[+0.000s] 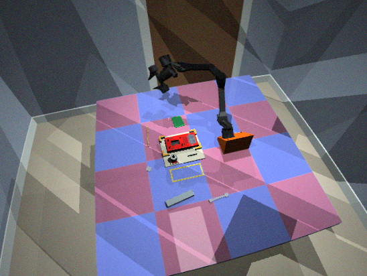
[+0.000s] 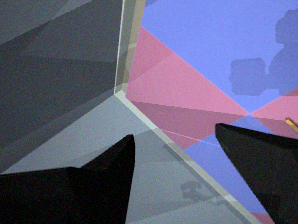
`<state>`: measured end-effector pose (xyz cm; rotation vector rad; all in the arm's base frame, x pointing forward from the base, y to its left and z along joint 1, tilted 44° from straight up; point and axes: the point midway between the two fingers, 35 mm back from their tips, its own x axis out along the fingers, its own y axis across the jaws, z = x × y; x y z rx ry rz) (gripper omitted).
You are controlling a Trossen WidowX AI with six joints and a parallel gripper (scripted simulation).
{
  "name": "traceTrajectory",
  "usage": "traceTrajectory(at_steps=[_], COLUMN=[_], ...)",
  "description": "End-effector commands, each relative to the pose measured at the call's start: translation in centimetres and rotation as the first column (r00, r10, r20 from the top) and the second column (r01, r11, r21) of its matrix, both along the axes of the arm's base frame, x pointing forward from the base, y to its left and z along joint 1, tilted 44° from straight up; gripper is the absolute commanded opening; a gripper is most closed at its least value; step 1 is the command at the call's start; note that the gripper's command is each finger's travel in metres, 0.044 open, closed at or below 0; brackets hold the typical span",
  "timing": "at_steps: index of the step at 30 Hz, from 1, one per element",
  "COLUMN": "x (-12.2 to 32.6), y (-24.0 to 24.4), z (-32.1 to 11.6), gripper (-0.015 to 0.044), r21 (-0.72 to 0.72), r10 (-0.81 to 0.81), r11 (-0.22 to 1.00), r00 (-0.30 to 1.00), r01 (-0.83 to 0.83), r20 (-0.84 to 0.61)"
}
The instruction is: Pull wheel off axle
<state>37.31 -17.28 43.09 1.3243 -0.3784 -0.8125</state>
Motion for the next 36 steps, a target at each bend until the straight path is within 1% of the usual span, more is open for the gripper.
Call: traceTrajectory(at_steps=[1,7,11,17,22,25,28,32,36], x=[3.1,5.3,6.0,7.2,7.5,7.0,6.0,3.9,1.1], y=[2.0,4.5,5.7,8.9,12.9,15.3,17.8,20.9,23.5], z=[-5.3,-10.0,-12.1,-17.2,-23.5,-27.0,-30.6,-35.0,-38.7], gripper=[0.03,0.03,0.03,0.03,0.03,0.03,0.03,0.03,0.03], r21=[-0.004,-0.012,-0.012,0.003,0.05,0.097,0.157,0.258,0.377], r10=[0.067,0.152,0.191,0.259,0.29,0.278,0.223,0.097,-0.083], r11=[0.998,0.985,0.975,0.938,0.868,0.814,0.753,0.663,0.573], r00=[0.978,0.905,0.856,0.695,0.424,0.238,0.023,-0.261,-0.51], r01=[-0.07,-0.171,-0.224,-0.347,-0.493,-0.573,-0.639,-0.703,-0.727], r20=[-0.199,-0.398,-0.48,-0.671,-0.858,-0.931,-0.975,-0.961,-0.856])
